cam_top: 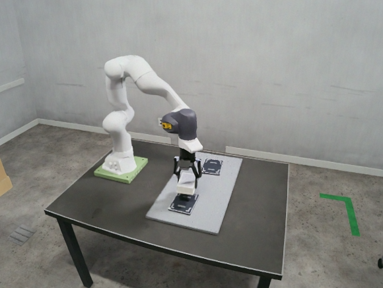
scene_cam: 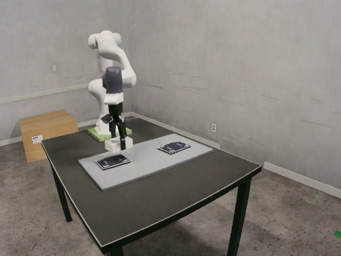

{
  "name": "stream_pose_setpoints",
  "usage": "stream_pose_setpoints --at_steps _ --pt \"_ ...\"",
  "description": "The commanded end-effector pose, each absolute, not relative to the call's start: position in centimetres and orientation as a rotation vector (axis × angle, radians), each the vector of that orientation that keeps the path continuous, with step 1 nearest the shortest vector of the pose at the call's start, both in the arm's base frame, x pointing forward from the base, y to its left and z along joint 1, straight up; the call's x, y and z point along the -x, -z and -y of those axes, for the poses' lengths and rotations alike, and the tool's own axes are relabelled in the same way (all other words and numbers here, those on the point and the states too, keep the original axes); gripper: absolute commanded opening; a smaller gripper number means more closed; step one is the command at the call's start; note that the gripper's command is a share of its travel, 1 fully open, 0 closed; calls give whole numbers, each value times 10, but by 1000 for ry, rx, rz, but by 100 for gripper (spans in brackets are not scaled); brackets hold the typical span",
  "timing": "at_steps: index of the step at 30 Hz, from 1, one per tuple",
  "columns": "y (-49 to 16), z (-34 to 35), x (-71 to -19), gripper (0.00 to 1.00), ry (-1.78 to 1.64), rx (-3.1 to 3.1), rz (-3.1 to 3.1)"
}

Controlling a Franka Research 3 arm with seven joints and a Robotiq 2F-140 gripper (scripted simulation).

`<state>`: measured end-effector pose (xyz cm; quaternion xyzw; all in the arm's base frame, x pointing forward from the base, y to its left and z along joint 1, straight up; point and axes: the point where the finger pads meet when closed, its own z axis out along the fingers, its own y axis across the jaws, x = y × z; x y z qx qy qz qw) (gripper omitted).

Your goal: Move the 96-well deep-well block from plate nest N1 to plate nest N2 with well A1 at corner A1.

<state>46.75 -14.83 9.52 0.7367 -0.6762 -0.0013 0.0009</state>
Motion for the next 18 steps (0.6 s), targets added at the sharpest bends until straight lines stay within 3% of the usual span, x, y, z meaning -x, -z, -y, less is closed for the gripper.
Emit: stream_pose_setpoints --at_steps 1,18 --pt "-98 137 -473 60 -12 -2298 2144" --pt "-98 88 -480 60 -12 -2298 2144"
